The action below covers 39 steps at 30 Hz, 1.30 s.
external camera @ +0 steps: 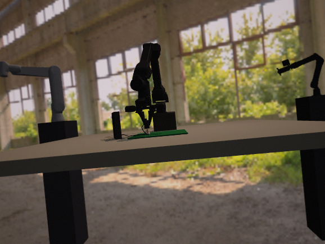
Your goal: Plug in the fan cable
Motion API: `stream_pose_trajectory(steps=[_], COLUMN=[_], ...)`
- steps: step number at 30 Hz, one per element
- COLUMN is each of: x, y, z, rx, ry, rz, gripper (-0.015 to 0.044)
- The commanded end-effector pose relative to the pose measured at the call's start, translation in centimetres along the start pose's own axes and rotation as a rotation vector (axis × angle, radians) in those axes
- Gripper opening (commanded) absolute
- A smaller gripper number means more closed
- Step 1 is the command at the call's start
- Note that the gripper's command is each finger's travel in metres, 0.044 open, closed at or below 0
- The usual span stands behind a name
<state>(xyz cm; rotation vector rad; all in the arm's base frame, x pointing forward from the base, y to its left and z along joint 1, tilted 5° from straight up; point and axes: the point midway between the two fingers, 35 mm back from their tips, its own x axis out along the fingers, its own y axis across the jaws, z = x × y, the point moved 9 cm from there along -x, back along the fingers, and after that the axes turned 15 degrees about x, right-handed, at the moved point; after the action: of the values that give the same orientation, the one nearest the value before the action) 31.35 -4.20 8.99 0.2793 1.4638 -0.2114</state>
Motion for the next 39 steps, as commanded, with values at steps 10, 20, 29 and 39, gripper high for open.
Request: stream_pose_trajectory(steps=[10, 20, 29, 39], x=[0.27, 0.36, 0.44, 0.53], y=[0.0, 0.01, 0.01, 0.01], z=[-0.17, -0.15, -0.13, -0.12], rx=[0.002, 0.002, 0.002, 0.002], ry=[0.005, 0.005, 0.005, 0.005], rz=[0.004, 0.004, 0.004, 0.004], gripper=[0.0, 0.0, 0.0, 0.0])
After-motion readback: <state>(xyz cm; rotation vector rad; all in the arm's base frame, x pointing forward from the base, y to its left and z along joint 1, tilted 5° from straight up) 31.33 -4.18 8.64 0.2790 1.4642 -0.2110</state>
